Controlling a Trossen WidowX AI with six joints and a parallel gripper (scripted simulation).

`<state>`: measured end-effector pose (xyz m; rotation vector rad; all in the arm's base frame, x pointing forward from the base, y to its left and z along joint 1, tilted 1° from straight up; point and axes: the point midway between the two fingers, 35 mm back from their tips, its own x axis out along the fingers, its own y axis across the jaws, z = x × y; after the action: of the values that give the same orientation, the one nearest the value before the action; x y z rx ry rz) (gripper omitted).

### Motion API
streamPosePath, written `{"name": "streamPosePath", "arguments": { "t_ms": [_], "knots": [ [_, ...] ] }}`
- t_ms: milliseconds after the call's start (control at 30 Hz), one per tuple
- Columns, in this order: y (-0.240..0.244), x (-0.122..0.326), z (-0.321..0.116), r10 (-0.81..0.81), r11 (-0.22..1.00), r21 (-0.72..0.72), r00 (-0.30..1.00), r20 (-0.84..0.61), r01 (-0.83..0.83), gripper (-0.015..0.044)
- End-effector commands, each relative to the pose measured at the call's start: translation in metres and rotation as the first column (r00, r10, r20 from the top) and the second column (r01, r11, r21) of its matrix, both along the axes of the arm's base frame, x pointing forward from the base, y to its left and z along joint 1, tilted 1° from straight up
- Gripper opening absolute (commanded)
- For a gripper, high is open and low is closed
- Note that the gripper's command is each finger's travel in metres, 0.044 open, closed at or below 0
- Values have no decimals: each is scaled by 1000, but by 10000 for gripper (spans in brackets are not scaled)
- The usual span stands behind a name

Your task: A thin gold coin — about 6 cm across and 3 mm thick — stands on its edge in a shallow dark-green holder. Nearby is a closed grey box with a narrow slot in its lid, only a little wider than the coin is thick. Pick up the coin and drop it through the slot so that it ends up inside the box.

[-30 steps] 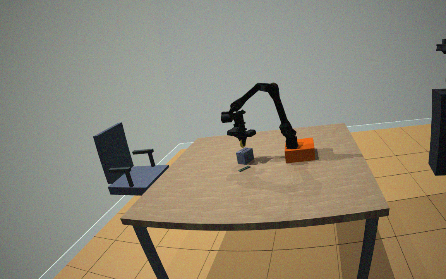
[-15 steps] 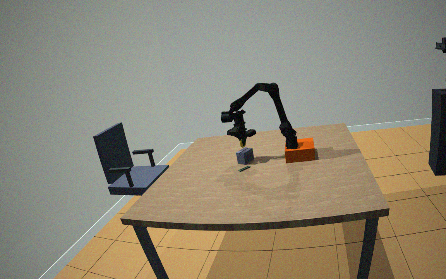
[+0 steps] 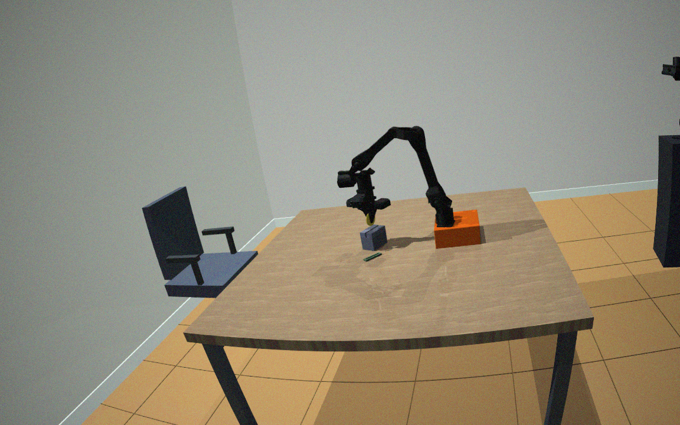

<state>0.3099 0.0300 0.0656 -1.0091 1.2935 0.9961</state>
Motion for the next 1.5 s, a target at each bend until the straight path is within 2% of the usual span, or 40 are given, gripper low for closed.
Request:
{"name": "streamPosePath", "arguments": {
  "t_ms": [0,1167,1367,1467],
  "knots": [
    [-1,-2,-3,-7,1000,0,1000,-5,7,0],
    [0,0,-16,6,1000,-1,1000,-4,-6,0],
    [0,0,-13,0,1000,0,1000,-2,0,157],
    [0,0,-13,0,1000,0,1000,-2,0,161]
  ]
}}
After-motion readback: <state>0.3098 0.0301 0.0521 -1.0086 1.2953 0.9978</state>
